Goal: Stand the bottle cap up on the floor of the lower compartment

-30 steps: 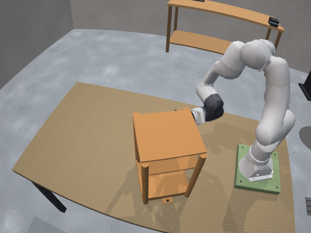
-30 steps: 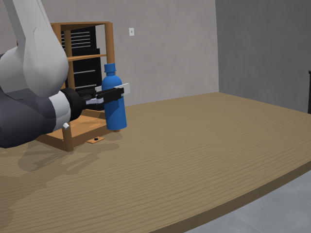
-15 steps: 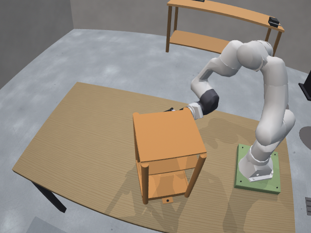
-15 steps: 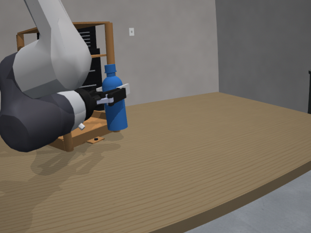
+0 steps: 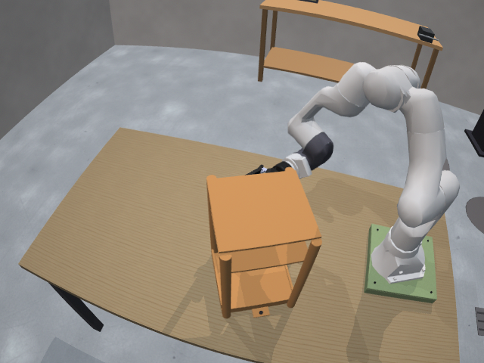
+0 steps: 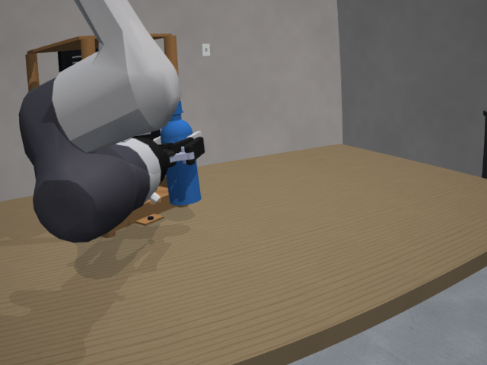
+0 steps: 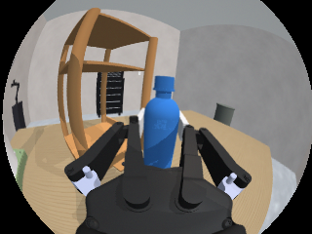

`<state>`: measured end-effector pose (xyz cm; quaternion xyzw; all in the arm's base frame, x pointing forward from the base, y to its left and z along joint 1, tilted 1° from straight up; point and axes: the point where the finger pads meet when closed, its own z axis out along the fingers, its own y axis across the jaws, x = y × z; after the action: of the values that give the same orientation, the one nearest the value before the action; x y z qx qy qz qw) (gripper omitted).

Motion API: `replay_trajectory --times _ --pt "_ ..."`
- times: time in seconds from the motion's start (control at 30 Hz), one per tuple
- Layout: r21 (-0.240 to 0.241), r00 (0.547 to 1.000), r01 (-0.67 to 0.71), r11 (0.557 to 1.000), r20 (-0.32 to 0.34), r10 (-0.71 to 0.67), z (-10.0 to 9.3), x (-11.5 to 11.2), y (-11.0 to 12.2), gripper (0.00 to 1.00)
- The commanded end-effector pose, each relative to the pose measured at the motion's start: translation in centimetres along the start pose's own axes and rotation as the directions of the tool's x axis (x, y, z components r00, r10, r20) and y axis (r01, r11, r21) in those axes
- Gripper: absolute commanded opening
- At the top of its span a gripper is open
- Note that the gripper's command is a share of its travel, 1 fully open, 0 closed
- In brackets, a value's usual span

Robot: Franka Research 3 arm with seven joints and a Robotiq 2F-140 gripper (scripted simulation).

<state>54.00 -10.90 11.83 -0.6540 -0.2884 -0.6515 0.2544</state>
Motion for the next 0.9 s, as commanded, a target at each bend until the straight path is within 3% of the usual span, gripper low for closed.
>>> replay_trajectory --times 0.0,0.27,0.47,0.67,0.87 --pt "0.048 0.999 -0.047 0.998 -0.013 0.048 0.18 0.42 -0.60 0.00" --pt "0.102 0.999 -0.045 0.994 -0.016 0.047 0.27 0.49 -0.55 0.00" --pt "0.210 0.999 -0.044 0.977 -0.014 0.048 0.20 0.44 -0.63 0.00" --pt "0.230 0.999 -0.043 0.972 -0.013 0.048 0.20 0.43 -0.63 0.00" --pt "0.294 0.999 -0.040 0.955 -0.016 0.047 0.26 0.48 -0.60 0.00"
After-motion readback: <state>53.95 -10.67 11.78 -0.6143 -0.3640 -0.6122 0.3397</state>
